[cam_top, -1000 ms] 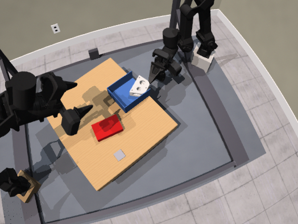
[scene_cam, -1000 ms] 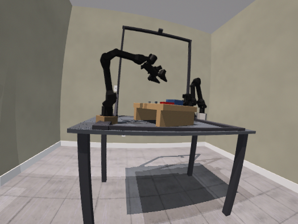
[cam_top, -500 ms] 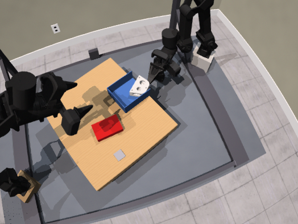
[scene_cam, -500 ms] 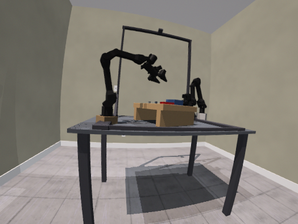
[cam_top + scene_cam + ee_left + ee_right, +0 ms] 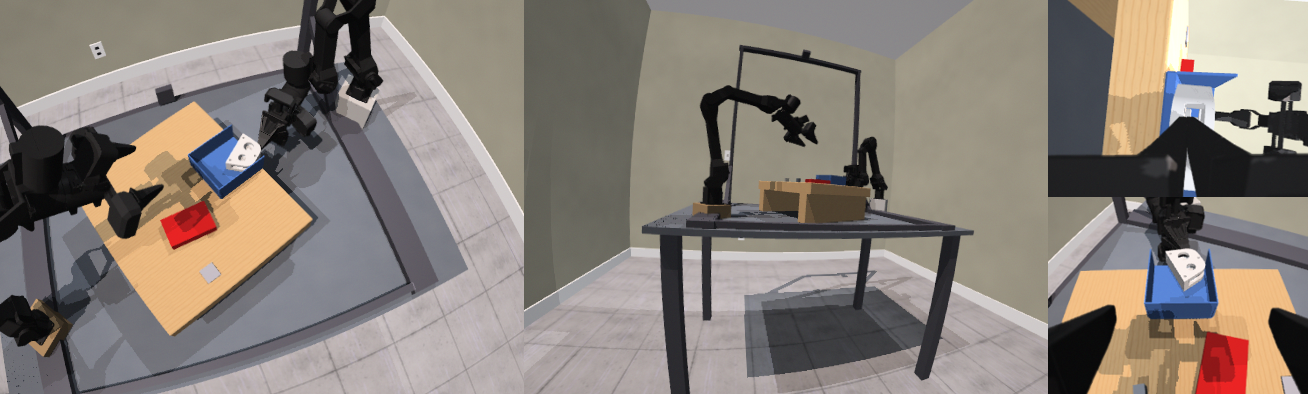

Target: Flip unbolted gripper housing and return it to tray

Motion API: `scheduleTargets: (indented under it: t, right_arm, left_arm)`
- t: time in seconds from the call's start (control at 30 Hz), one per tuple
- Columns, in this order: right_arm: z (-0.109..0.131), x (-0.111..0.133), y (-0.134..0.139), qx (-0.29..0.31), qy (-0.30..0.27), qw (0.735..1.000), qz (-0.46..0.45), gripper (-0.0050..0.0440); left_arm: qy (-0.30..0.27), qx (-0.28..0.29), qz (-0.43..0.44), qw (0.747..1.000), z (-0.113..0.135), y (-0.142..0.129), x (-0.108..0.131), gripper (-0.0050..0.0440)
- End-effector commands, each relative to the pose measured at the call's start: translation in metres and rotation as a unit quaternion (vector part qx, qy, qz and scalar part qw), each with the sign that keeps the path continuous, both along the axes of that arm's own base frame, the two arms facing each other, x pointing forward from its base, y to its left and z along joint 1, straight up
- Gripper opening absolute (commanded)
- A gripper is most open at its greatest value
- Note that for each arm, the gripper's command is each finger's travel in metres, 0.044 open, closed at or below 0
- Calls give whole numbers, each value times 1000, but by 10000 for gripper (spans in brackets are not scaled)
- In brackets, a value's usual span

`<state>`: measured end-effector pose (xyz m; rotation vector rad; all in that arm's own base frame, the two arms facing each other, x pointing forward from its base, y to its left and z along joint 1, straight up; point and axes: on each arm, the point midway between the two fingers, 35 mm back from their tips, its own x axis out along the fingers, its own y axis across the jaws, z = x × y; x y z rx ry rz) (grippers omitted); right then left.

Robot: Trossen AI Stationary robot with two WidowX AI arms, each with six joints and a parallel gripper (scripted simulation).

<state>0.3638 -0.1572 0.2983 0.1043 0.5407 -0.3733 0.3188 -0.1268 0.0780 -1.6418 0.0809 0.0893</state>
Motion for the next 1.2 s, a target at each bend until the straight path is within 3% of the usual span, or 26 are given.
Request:
scheduleTargets:
  t: [0.0, 1.17]
  right_arm:
    - [10, -1, 0, -5, -11, 1000, -2, 437]
    - [10, -1, 0, -5, -11, 1000, -2, 437]
  left_arm:
    - [-7, -4, -1, 1000, 5, -2, 3, 0]
    - [-8, -4, -1, 1000, 6, -7, 14, 0]
